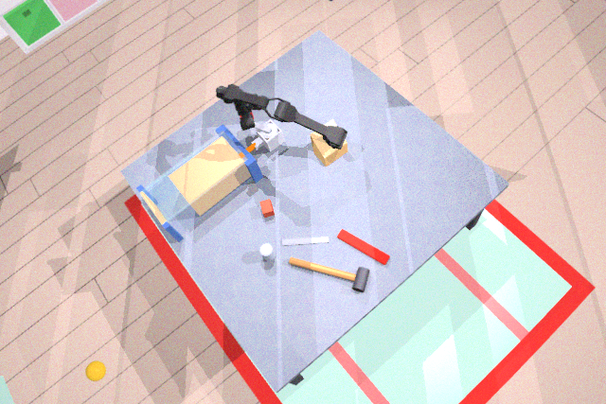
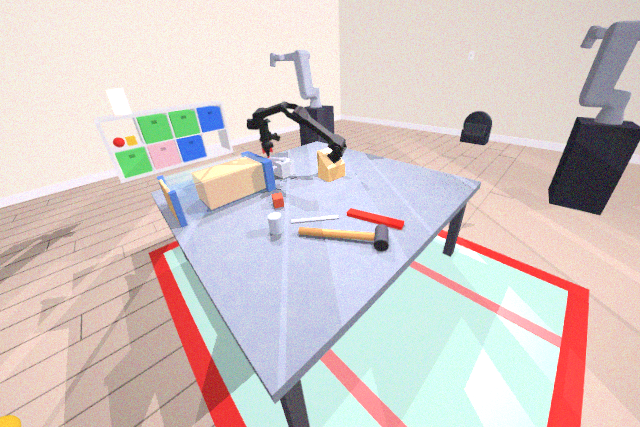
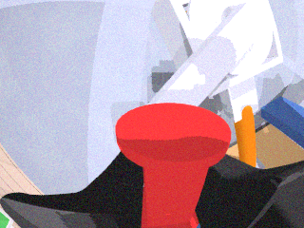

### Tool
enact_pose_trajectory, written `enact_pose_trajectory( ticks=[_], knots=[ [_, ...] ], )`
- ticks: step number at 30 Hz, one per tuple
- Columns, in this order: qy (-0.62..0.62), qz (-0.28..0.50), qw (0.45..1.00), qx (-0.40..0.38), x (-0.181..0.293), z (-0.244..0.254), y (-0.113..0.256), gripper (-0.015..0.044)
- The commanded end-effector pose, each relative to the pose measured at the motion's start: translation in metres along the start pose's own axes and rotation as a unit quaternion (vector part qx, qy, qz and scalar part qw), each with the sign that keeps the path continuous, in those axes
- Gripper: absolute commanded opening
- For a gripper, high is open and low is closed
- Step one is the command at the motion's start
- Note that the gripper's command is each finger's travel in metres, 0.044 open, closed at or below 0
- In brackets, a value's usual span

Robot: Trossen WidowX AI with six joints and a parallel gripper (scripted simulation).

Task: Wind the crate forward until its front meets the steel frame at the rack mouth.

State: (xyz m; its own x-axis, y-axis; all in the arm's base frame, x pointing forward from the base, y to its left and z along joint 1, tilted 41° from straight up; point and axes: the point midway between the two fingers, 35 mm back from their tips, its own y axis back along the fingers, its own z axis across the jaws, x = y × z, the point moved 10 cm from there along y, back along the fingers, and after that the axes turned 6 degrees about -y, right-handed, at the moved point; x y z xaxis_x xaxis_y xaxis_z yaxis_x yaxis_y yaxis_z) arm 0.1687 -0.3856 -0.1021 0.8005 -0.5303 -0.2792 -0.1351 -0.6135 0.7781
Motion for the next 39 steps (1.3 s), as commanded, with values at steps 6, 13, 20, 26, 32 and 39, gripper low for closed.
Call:
enact_pose_trajectory(
  ticks=[6,13,20,26,32,39],
  knots=[
    [0.004,0.006,1.0,0.01,0.01,-0.02,0.001,0.0],
    [0.004,0.006,1.0,0.01,0.013,-0.03,0.001,0.0],
    [0.004,0.006,1.0,0.011,0.015,-0.04,0.001,0.0],
    [0.004,0.006,1.0,0.011,0.016,-0.048,0.001,0.0],
    [0.005,0.006,1.0,0.011,0.016,-0.057,0.001,0.0],
    [0.005,0.006,1.0,0.012,0.015,-0.068,0.002,0.0]
  ],
)
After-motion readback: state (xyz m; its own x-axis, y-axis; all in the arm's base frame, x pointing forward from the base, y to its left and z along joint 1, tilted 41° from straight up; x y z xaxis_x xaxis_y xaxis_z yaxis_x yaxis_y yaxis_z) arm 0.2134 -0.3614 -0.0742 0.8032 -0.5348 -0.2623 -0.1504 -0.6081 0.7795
